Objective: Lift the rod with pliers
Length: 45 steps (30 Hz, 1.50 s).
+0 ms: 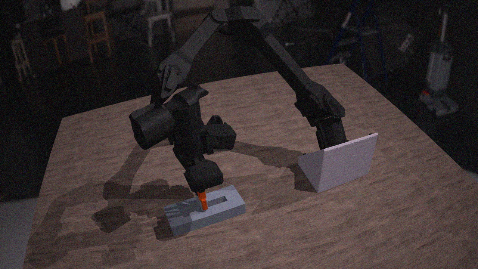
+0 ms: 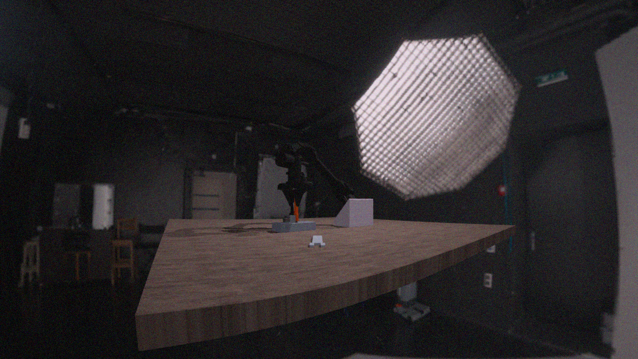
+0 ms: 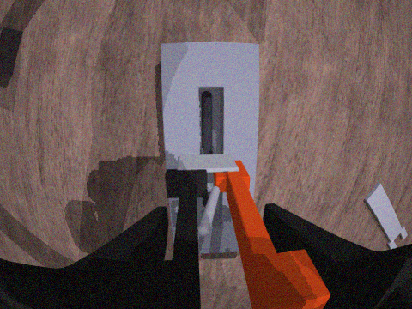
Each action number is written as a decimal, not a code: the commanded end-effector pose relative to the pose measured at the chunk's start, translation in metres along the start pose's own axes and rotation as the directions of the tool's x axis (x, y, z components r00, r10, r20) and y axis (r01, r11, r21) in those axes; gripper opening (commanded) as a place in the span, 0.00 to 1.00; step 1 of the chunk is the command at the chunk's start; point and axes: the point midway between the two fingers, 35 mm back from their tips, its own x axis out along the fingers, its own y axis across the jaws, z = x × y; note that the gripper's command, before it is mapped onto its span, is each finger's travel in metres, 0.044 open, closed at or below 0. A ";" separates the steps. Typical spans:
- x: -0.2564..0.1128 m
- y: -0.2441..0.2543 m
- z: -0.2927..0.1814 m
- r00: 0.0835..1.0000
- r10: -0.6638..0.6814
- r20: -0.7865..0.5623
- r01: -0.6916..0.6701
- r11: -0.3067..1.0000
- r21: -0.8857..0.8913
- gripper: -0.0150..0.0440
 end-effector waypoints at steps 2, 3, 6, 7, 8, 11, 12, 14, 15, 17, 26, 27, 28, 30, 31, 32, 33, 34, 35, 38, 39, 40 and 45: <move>0.000 0.002 0.000 1.000 0.005 -0.003 -0.005 1.000 -0.005 0.63; 0.000 0.002 0.000 1.000 0.005 -0.003 -0.005 1.000 -0.005 0.63; 0.000 0.002 0.000 1.000 0.005 -0.003 -0.005 1.000 -0.005 0.63; 0.000 0.002 0.000 1.000 0.005 -0.003 -0.005 1.000 -0.005 0.63; 0.000 0.002 0.000 1.000 0.005 -0.003 -0.005 1.000 -0.005 0.63; 0.000 0.002 0.000 1.000 0.005 -0.003 -0.005 1.000 -0.005 0.63; 0.000 0.002 0.000 1.000 0.005 -0.003 -0.005 1.000 -0.005 0.63; 0.000 0.002 0.000 1.000 0.005 -0.003 -0.005 1.000 -0.005 0.59; 0.000 0.002 0.000 1.000 0.005 -0.003 -0.005 1.000 -0.005 0.54; 0.000 0.002 0.000 1.000 0.005 -0.003 -0.005 1.000 -0.005 0.45; -0.001 0.002 0.000 1.000 0.005 -0.003 -0.005 1.000 -0.005 0.43; -0.001 0.002 0.000 1.000 0.005 -0.003 -0.005 1.000 -0.005 0.43; -0.002 0.002 0.000 1.000 0.004 -0.003 -0.004 1.000 -0.005 0.43; -0.004 0.002 0.000 1.000 0.003 -0.003 -0.003 1.000 -0.005 0.43; -0.005 0.002 0.000 1.000 0.002 -0.003 -0.002 1.000 -0.005 0.43; -0.006 0.003 0.000 1.000 0.002 -0.002 -0.002 1.000 -0.004 0.43; -0.007 0.003 0.000 1.000 0.001 -0.002 -0.001 1.000 -0.004 0.43; -0.008 0.003 0.000 1.000 0.000 -0.002 0.000 1.000 -0.004 0.43; -0.009 0.003 0.000 1.000 0.000 -0.002 0.000 1.000 -0.004 0.43; -0.012 0.004 0.000 1.000 -0.002 -0.002 0.002 1.000 -0.004 0.43; -0.013 0.004 0.000 1.000 -0.003 -0.002 0.003 1.000 -0.004 0.43; -0.014 0.004 0.000 1.000 -0.004 -0.002 0.004 1.000 -0.004 0.43; -0.020 0.005 0.000 1.000 -0.007 -0.002 0.007 1.000 -0.004 0.43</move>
